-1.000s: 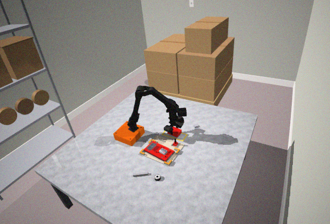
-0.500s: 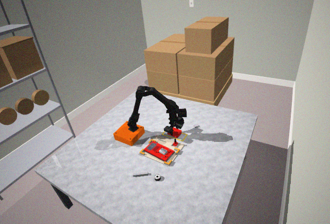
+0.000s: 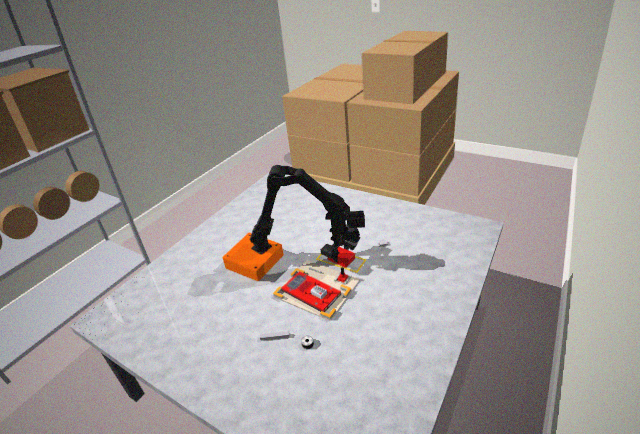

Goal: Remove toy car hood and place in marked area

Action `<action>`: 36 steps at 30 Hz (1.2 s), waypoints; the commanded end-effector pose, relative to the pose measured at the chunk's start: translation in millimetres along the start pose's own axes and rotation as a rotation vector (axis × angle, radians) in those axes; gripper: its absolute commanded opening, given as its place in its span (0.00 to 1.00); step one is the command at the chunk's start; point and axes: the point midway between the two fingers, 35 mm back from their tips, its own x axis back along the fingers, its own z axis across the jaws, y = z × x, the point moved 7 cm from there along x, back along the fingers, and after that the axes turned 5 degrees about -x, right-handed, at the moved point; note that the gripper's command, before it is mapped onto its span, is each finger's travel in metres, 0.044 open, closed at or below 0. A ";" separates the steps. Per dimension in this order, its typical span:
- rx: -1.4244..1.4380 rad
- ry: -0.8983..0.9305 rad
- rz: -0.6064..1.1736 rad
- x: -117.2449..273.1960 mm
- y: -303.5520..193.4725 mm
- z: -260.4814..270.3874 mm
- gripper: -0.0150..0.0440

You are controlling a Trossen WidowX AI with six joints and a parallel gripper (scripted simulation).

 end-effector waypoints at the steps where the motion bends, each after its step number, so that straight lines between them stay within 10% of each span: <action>1: 0.004 -0.006 0.000 -3.1 -0.7 -1.0 0.25; 20: 0.000 -0.001 0.000 1.5 0.3 0.3 1.00; 36: 0.000 -0.010 0.005 71.4 1.0 2.0 1.00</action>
